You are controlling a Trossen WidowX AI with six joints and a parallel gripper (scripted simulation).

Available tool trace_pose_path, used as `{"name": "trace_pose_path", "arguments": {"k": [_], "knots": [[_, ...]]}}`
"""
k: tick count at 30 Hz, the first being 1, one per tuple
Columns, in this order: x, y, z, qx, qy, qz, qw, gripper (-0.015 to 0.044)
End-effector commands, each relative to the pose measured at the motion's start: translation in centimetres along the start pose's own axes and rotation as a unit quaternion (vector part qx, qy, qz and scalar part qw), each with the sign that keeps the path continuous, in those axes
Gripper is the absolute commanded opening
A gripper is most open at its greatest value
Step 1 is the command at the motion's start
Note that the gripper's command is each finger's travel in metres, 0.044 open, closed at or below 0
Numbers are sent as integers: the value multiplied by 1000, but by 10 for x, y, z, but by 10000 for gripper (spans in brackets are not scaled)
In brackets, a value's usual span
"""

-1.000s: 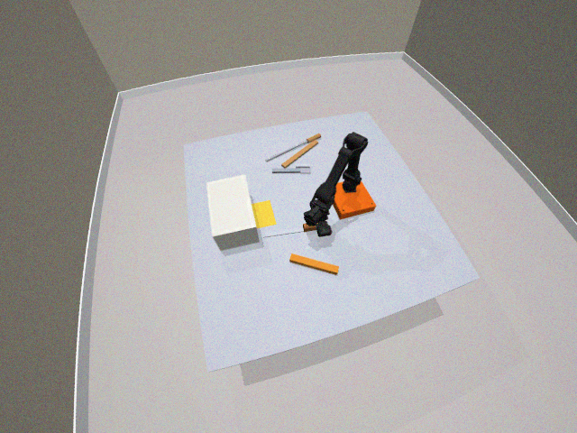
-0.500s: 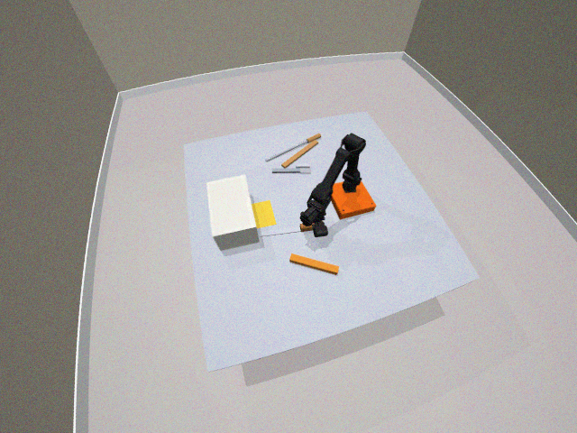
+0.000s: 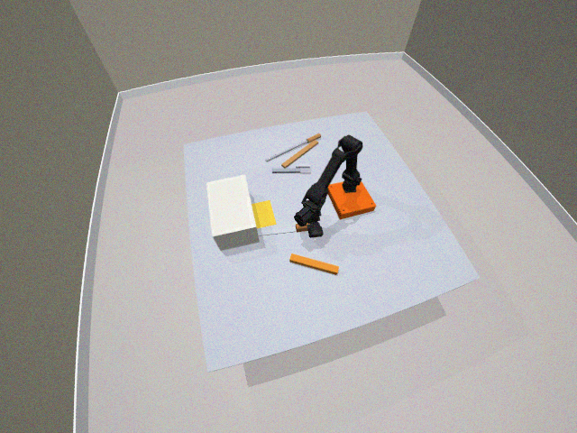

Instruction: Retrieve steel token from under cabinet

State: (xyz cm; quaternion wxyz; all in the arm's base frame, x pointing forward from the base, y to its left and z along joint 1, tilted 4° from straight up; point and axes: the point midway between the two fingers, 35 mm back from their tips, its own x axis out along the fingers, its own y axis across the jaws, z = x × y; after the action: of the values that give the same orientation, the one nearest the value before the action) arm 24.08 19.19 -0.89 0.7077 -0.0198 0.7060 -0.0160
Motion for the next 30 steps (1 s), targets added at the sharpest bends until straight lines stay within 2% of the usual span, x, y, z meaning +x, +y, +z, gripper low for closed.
{"name": "trace_pose_path", "arguments": {"k": [1,30], "knots": [[0,0,8,2,0,1,1000,0],[-1,-1,46,4,-1,1,1000,0]]}}
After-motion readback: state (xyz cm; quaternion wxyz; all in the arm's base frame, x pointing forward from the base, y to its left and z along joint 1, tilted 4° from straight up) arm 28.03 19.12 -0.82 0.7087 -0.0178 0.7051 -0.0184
